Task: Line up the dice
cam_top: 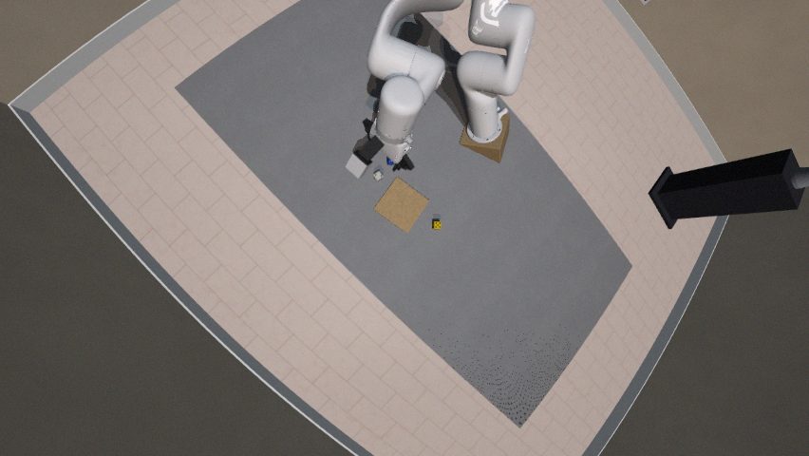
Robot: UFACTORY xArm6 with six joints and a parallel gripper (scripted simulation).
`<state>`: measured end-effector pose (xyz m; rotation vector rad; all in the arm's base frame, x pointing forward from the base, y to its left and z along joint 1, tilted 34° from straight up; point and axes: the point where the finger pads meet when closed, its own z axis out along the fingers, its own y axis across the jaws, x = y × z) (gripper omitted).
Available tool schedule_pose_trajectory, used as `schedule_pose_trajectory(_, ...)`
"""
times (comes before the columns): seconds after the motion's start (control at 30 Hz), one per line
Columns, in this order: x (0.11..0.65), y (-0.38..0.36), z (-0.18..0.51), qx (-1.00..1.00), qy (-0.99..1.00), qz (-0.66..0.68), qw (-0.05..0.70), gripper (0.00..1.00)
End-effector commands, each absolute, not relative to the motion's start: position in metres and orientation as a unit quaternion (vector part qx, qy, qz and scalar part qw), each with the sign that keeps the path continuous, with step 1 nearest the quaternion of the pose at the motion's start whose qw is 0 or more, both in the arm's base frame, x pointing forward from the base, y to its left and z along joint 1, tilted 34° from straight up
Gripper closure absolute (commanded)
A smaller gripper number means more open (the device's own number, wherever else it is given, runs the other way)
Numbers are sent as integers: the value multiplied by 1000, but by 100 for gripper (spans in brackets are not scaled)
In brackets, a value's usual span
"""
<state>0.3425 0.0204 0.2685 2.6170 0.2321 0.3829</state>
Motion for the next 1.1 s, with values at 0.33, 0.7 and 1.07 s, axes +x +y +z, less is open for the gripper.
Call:
schedule_pose_trajectory(0.33,337,14,256,954,75,143,253,0)
schedule_pose_trajectory(0.7,343,7,243,954,75,143,253,0)
schedule_pose_trajectory(1.07,363,-24,188,954,75,143,253,0)
